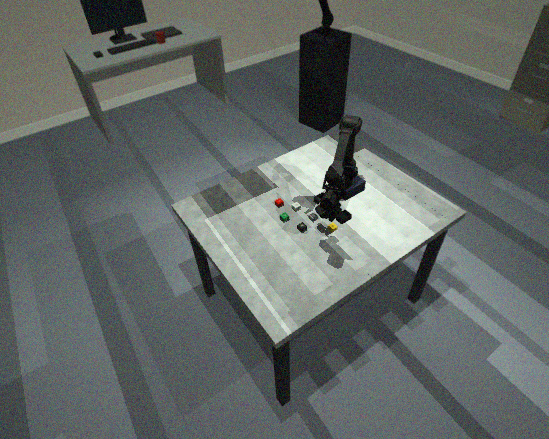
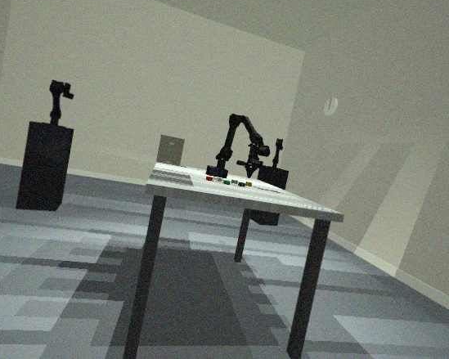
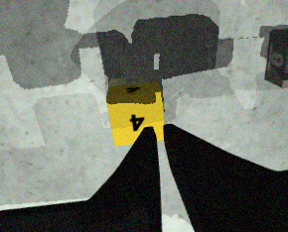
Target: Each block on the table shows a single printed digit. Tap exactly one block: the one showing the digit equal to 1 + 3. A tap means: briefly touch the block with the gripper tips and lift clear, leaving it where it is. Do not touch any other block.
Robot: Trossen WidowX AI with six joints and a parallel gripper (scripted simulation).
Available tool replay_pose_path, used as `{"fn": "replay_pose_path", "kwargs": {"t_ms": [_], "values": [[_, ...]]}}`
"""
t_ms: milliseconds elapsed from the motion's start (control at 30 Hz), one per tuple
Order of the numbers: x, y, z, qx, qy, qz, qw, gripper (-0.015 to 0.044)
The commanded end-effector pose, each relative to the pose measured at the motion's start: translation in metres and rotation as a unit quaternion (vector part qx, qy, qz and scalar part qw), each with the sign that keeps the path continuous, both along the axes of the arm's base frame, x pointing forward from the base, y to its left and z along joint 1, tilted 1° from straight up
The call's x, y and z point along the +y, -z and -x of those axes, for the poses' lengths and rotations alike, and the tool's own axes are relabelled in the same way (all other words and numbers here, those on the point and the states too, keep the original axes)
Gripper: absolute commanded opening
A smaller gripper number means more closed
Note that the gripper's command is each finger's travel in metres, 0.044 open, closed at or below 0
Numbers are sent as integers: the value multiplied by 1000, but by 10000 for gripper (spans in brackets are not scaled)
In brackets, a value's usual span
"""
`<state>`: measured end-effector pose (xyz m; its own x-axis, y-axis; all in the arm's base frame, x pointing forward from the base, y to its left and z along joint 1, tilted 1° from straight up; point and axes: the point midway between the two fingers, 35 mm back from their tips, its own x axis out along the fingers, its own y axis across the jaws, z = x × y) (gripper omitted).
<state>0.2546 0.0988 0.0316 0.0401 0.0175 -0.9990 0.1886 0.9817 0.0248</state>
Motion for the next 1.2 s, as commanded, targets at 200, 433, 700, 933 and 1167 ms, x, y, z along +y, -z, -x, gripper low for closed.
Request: {"fn": "replay_pose_path", "kwargs": {"t_ms": [200, 433, 700, 933, 1167], "values": [[0, 11, -1, -1, 2, 2, 1000, 20], [0, 22, -1, -1, 2, 2, 1000, 20], [0, 31, -1, -1, 2, 2, 1000, 20], [0, 4, -1, -1, 2, 2, 1000, 20], [3, -5, -3, -1, 2, 2, 1000, 72]]}}
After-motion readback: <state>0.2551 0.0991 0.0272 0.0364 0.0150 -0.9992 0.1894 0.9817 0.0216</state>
